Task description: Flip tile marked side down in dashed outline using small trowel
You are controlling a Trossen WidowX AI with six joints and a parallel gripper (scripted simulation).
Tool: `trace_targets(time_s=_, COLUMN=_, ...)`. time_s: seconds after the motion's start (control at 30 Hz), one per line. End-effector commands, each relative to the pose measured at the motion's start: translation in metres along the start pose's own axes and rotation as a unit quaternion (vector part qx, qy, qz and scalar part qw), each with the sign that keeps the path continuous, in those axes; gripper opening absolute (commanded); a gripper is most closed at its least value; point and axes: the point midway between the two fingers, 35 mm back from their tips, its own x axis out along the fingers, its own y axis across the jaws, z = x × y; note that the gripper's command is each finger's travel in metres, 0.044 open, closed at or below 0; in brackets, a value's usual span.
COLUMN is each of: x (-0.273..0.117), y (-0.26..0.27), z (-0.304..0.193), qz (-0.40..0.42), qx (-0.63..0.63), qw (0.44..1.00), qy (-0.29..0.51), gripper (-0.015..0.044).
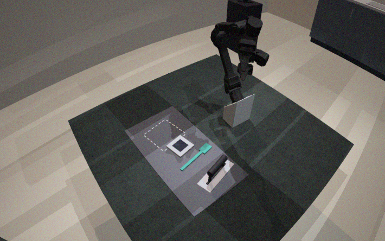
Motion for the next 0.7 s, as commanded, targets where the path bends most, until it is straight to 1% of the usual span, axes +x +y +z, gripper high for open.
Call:
trace_targets(time_s=0.0, x=0.025, y=0.008, z=-0.001, qz=0.036, qx=0.068, qw=0.997, qy=0.004, gripper=0.027)
trace_targets(time_s=0.33, x=0.086, y=0.034, z=-0.012, qz=0.115, qx=0.205, qw=0.971, qy=0.046, gripper=0.027)
trace_targets(time_s=0.67, x=0.137, y=0.068, z=-0.023, qz=0.183, qx=0.339, qw=0.917, qy=0.103, gripper=0.027)
